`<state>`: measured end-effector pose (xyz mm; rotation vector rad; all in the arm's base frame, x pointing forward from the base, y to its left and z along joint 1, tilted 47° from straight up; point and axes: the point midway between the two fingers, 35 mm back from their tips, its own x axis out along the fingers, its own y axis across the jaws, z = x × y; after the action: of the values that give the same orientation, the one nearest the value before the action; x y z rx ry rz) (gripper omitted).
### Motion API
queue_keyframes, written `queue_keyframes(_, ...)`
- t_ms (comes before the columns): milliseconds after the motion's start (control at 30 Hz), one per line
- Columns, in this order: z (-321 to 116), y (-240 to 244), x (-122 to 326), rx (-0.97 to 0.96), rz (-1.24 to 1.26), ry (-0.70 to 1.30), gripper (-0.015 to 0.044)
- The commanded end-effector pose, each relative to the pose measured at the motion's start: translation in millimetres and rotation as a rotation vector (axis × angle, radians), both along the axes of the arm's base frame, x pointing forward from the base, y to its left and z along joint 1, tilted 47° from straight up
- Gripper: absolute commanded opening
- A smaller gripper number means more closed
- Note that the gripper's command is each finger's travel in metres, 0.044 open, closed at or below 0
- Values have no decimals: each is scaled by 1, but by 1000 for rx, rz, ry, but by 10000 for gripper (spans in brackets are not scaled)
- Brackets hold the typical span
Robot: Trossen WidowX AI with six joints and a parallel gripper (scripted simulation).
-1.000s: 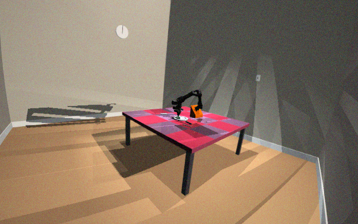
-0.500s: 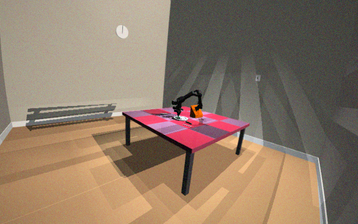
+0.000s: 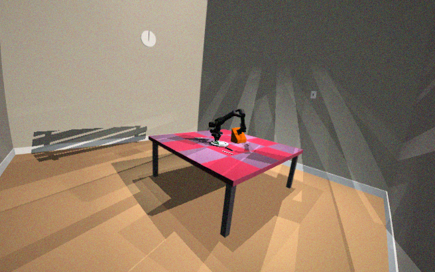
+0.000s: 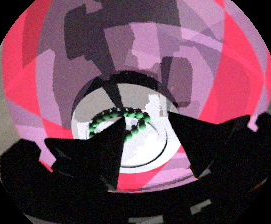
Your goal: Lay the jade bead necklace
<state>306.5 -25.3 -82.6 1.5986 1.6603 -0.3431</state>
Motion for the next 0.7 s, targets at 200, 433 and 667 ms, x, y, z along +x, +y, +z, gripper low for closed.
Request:
queue_keyframes(200,4,-3,-2,4,6,7,440)
queue_keyframes(433,4,-3,-2,4,6,7,440)
queue_keyframes(667,4,-3,-2,4,6,7,440)
